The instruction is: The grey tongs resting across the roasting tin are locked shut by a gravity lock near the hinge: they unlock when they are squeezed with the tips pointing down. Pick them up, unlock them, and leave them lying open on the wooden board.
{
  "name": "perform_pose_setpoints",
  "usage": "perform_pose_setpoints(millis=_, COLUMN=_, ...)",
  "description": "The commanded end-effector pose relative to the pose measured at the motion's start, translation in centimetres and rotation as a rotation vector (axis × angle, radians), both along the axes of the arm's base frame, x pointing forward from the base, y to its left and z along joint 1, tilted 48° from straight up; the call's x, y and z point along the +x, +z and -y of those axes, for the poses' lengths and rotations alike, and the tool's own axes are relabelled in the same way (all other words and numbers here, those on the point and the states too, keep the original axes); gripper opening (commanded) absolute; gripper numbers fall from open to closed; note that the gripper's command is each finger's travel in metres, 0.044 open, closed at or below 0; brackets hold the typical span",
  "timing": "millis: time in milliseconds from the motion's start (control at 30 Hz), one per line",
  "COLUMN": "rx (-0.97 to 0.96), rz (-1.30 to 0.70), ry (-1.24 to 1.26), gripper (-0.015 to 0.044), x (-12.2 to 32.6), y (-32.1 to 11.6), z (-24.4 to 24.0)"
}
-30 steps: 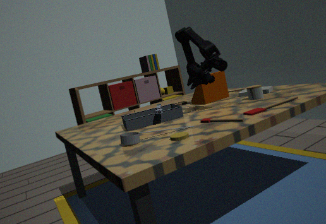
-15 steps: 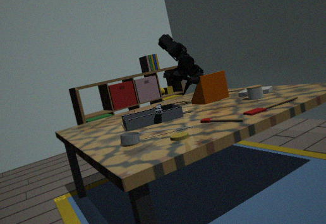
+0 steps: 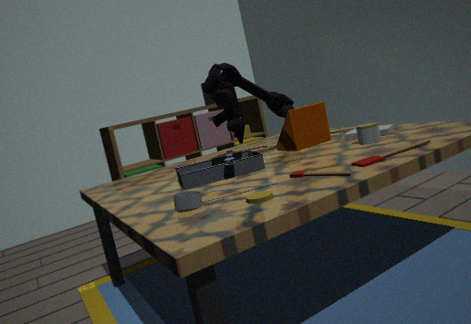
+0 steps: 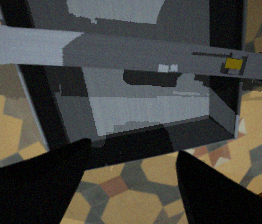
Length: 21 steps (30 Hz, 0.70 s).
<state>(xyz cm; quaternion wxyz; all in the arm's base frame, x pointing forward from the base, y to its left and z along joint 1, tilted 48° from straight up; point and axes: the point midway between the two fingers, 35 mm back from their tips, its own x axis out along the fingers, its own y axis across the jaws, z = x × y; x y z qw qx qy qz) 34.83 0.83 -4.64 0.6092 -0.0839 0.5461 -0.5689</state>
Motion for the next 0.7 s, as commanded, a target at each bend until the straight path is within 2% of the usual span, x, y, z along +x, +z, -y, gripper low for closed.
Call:
perform_pose_setpoints(millis=0, rx=-0.067, rz=0.511, ry=-0.628, gripper=0.026, x=2.5, y=3.4, z=4.5)
perform_pose_setpoints(millis=233, rx=-0.179, rz=0.806, ry=-1.049, gripper=0.026, x=3.4, y=5.8, z=7.7)
perform_pose_setpoints(millis=667, rx=-0.185, rz=0.814, ry=-1.064, gripper=0.026, x=3.3, y=6.0, z=7.9)
